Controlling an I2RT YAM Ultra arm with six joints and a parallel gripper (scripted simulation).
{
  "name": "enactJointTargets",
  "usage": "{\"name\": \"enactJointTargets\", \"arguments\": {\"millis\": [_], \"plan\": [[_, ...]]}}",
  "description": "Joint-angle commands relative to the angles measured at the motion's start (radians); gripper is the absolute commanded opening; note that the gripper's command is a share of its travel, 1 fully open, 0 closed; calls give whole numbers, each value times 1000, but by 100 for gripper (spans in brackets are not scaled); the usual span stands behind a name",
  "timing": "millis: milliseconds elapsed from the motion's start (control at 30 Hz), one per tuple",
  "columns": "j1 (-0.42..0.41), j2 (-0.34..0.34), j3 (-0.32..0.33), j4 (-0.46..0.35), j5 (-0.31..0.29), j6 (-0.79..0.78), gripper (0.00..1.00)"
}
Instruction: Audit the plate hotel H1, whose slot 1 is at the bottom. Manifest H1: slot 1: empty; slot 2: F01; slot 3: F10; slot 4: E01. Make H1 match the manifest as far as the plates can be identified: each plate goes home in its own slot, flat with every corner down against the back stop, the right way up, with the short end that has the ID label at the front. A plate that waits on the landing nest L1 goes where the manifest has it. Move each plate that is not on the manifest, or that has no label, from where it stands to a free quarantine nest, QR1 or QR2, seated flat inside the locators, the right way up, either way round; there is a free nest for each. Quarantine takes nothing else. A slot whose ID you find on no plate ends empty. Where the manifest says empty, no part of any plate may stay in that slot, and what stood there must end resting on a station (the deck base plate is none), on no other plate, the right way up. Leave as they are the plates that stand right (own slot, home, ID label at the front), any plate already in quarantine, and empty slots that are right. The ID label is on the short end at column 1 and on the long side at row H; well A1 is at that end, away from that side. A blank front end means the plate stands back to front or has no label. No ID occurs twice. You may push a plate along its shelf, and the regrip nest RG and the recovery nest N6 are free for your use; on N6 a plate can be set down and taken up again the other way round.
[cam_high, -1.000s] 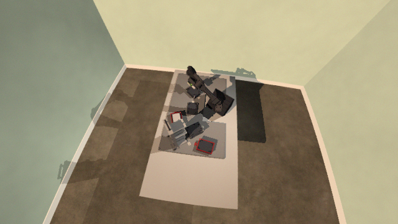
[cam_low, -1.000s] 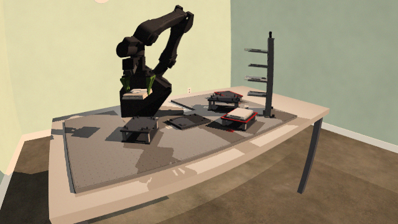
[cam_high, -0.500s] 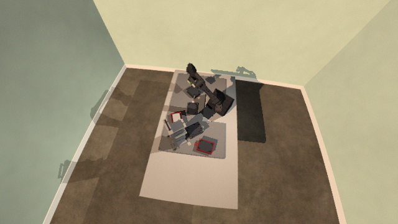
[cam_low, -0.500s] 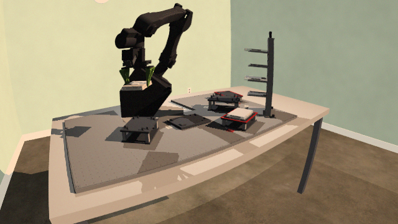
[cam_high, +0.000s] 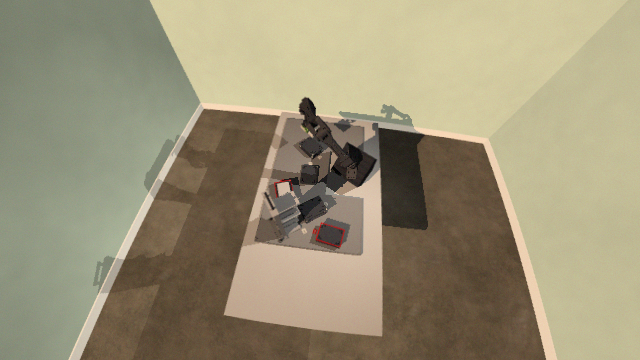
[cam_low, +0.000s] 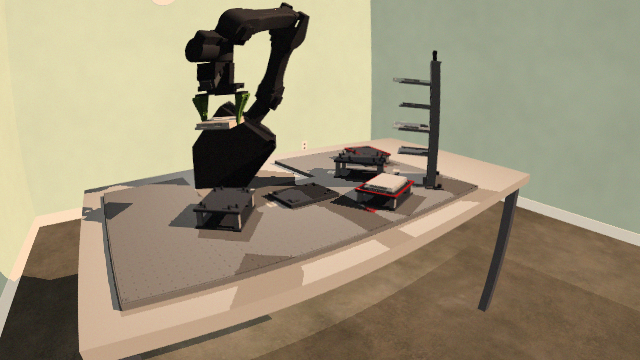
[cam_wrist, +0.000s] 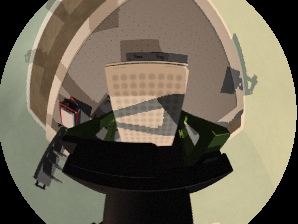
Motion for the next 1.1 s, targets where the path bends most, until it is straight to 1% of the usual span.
{"name": "enactJointTargets", "arguments": {"millis": [0,33,67,167,233,367,467,533,667,733,767,867,933,1067], "plan": [[-29,-29,33,-37,6,-14,86],[-29,-29,33,-37,5,-14,86],[-24,-38,-18,-35,0,19,86],[-14,-48,-27,-33,-4,40,86],[8,-74,-56,1,-10,84,86],[26,-118,-99,12,-15,171,86],[22,-151,-129,19,-19,237,86],[42,-172,-148,23,-22,279,86],[69,-213,-183,29,-27,301,86],[69,-213,-183,29,-27,301,86],[53,-225,-194,31,-28,323,86],[66,-259,-226,38,-32,388,86],[94,-281,-246,41,-34,432,86],[110,-326,-284,47,-39,520,86]]}}
